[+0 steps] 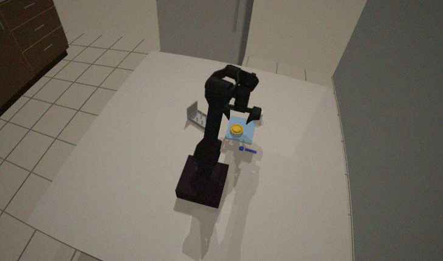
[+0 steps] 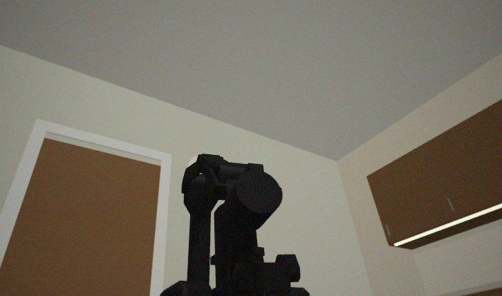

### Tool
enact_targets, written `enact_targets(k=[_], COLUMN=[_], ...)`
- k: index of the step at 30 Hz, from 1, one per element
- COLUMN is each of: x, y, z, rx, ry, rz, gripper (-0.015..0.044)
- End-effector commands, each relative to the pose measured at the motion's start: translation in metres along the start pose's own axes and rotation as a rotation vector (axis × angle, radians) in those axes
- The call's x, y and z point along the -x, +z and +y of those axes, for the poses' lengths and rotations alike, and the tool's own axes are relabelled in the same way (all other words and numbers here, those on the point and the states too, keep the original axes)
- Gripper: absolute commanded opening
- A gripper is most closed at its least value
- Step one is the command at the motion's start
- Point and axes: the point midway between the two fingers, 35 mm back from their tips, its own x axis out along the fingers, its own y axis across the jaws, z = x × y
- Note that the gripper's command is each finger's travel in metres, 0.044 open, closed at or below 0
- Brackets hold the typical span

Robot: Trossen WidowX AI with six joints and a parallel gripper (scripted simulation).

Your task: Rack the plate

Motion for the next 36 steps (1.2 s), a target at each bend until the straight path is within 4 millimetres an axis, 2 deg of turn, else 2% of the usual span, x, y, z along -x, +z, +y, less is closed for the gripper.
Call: enact_targets(k=[1,35,36], x=[-0.007,-0.059,-0.059], y=[-0.002,-0.005,-0.005], z=[0.000,-0.002,-0.002], rx=[0.004,0.004,0.004], ry=[-0.003,-0.003,-0.003], rz=[0.007,0.008,0.008], gripper=[0.0400,0.0400,0.0374])
